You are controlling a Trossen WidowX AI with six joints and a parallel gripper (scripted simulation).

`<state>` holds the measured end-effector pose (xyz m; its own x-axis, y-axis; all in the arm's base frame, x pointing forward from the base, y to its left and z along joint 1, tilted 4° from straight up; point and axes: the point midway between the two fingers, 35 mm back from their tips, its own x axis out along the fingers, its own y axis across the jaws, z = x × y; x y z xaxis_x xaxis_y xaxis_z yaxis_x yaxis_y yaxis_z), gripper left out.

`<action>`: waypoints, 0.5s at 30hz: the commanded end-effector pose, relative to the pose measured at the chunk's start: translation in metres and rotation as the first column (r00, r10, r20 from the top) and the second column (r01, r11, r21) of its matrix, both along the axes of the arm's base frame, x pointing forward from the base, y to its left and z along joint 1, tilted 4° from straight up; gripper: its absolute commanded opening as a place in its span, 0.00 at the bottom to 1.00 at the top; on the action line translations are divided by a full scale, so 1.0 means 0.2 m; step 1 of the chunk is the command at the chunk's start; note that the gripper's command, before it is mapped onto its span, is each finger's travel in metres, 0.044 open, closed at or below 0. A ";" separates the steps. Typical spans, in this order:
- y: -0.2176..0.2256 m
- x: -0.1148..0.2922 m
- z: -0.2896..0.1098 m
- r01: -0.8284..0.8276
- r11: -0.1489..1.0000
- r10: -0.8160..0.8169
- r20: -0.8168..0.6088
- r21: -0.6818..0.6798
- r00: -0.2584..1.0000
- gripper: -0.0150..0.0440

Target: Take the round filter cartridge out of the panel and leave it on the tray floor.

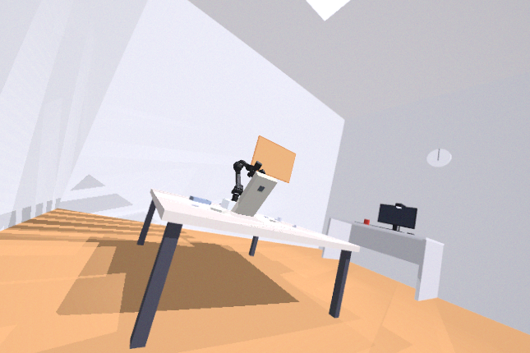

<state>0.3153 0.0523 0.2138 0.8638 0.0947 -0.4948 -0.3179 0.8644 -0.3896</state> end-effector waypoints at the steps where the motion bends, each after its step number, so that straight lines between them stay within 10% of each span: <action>1: 0.00 -0.04 0.02 0.000 1.000 0.000 -0.008 -0.001 1.000 0.25; 15: -0.03 -0.31 0.17 0.000 1.000 0.000 -0.013 0.000 1.000 0.25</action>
